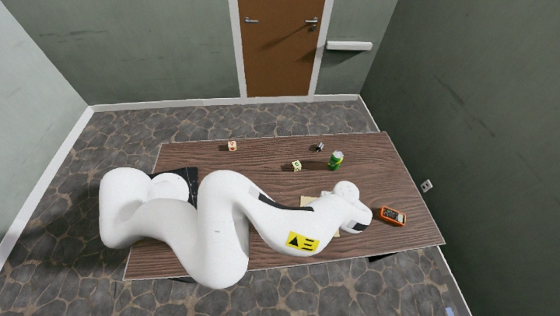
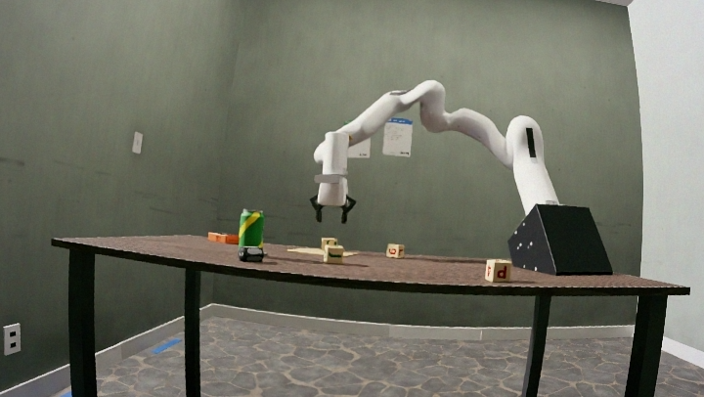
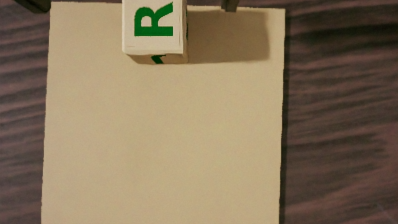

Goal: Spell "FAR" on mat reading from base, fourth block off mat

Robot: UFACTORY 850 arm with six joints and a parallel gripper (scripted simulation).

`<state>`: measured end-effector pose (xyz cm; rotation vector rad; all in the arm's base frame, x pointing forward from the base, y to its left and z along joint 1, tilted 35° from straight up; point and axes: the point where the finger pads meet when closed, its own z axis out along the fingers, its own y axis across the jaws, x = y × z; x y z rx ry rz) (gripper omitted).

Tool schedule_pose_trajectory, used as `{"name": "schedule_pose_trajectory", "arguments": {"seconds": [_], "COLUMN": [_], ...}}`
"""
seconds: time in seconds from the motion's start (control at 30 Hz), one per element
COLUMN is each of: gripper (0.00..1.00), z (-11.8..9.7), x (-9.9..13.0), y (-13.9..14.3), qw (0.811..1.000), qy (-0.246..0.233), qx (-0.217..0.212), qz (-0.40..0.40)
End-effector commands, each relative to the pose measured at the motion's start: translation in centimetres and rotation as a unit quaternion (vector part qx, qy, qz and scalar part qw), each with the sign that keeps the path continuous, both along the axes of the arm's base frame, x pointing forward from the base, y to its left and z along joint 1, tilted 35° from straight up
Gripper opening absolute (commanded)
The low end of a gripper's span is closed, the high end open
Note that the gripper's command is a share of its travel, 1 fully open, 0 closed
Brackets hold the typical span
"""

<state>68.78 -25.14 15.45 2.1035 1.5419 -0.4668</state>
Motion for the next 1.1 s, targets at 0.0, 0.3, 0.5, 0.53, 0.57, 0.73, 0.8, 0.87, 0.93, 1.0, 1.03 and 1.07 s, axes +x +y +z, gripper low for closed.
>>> {"name": "schedule_pose_trajectory", "arguments": {"seconds": [0.0, 0.3, 0.5, 0.53, 0.57, 0.73, 0.8, 0.87, 0.93, 1.0, 1.03, 1.07], "gripper": [1.0, 1.0, 1.0, 1.0, 1.0, 1.0, 1.0, 1.0, 1.0, 1.0, 1.0, 1.0], "z": [0.1, -0.6, -1.0, -1.1, -1.2, -1.6, -1.7, -1.9, -2.1, -2.2, -2.3, -2.4], "x": [-0.1, -4.1, -6.9, -7.4, -7.9, -10.3, -11.0, -12.0, -13.1, -14.2, -14.7, -15.2], "y": [0.1, 1.2, 1.9, 2.1, 2.2, 2.9, 3.1, 3.3, 3.6, 3.9, 4.1, 4.2], "qw": [1.0, 0.991, 0.977, 0.974, 0.971, 0.953, 0.947, 0.938, 0.928, 0.918, 0.913, 0.907], "qy": [0.003, 0.076, 0.122, 0.129, 0.137, 0.173, 0.184, 0.198, 0.212, 0.227, 0.233, 0.24], "qx": [-0.001, -0.01, -0.013, -0.013, -0.014, -0.015, -0.015, -0.015, -0.014, -0.014, -0.014, -0.013], "qz": [0.006, 0.109, 0.174, 0.185, 0.196, 0.247, 0.263, 0.284, 0.304, 0.325, 0.335, 0.345]}}
